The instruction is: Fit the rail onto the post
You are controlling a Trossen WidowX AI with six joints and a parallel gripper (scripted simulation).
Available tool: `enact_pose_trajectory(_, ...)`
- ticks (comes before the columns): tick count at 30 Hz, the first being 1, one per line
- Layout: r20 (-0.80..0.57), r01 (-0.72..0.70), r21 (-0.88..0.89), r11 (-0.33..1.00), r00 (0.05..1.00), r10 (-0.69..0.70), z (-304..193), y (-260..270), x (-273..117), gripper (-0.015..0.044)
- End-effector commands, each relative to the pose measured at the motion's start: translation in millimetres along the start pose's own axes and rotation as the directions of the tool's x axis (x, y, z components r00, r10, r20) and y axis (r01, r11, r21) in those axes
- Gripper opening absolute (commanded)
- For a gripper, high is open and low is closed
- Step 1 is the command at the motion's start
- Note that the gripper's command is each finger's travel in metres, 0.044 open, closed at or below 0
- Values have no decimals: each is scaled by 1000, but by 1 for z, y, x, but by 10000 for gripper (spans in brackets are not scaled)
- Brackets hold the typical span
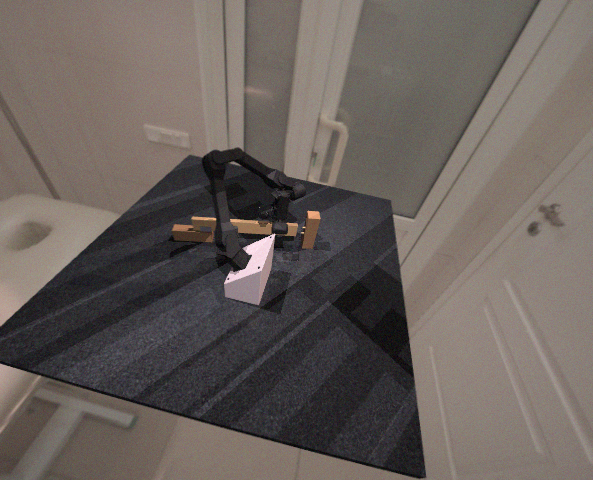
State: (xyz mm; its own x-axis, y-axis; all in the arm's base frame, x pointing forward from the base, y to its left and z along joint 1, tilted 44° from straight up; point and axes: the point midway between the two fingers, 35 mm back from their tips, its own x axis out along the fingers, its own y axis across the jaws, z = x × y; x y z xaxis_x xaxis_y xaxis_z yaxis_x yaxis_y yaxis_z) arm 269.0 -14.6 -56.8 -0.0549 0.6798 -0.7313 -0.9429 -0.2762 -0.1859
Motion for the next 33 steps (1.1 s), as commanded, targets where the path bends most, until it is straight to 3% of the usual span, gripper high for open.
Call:
enact_pose_trajectory(1, -2, 2, 0, 1000, 1000, -2, -1, 0, 0, 0)
enact_pose_trajectory(33, -3, 2, 0, 1000, 1000, -2, -10, -1, -2, 0)
